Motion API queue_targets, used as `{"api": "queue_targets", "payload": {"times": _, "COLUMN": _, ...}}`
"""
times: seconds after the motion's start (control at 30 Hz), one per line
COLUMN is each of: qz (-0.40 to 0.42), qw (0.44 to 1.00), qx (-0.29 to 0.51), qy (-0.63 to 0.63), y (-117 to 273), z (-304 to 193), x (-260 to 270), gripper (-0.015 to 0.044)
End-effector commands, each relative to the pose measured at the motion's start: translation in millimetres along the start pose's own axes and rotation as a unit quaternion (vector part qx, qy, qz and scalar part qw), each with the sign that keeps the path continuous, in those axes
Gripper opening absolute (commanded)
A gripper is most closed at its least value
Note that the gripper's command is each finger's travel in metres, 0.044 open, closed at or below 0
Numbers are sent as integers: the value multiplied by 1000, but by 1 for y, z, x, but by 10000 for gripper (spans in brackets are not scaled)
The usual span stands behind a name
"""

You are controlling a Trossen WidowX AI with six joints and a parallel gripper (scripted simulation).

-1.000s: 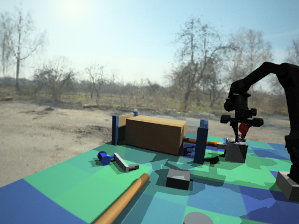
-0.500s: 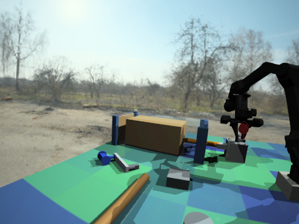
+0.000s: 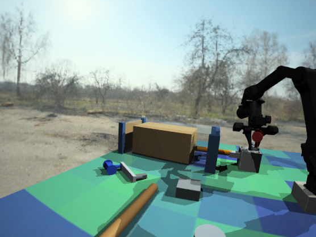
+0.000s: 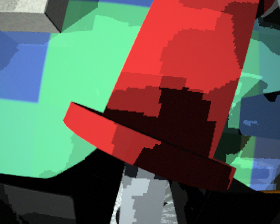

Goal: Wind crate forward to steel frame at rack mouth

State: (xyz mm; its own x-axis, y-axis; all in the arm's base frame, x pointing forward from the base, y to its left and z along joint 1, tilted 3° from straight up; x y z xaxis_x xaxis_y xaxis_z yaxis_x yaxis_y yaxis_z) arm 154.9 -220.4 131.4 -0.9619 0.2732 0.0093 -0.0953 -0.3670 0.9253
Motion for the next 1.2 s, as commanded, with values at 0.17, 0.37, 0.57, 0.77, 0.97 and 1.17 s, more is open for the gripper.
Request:
{"api": "queue_targets", "payload": {"times": 0.17, "qz": 0, "qw": 1000, "qx": 0, "qy": 2, "y": -2, "z": -1, "x": 0, "gripper": 0}}
{"api": "queue_targets", "payload": {"times": 0.37, "qz": 0, "qw": 1000, "qx": 0, "qy": 2, "y": -3, "z": -1, "x": 0, "gripper": 0}}
{"api": "queue_targets", "payload": {"times": 0.57, "qz": 0, "qw": 1000, "qx": 0, "qy": 2, "y": -3, "z": -1, "x": 0, "gripper": 0}}
{"api": "queue_targets", "payload": {"times": 0.77, "qz": 0, "qw": 1000, "qx": 0, "qy": 2, "y": -4, "z": -2, "x": 0, "gripper": 0}}
{"api": "queue_targets", "payload": {"times": 0.97, "qz": 0, "qw": 1000, "qx": 0, "qy": 2, "y": -5, "z": -2, "x": 0, "gripper": 0}}
{"api": "queue_targets", "payload": {"times": 1.17, "qz": 0, "qw": 1000, "qx": 0, "qy": 2, "y": -6, "z": -2, "x": 0, "gripper": 0}}
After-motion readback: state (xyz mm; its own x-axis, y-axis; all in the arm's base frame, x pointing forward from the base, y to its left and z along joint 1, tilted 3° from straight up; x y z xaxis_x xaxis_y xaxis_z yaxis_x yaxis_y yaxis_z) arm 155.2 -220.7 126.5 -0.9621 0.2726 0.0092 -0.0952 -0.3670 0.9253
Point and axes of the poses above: the point midway between the two fingers, 35 mm back from their tips, its own y axis back along the fingers, its own x axis across the jaws, z = x × y, the point moved 2 cm from there along y, back along the fingers, and after that the axes turned 11 degrees about -y, right-handed, at the moved point
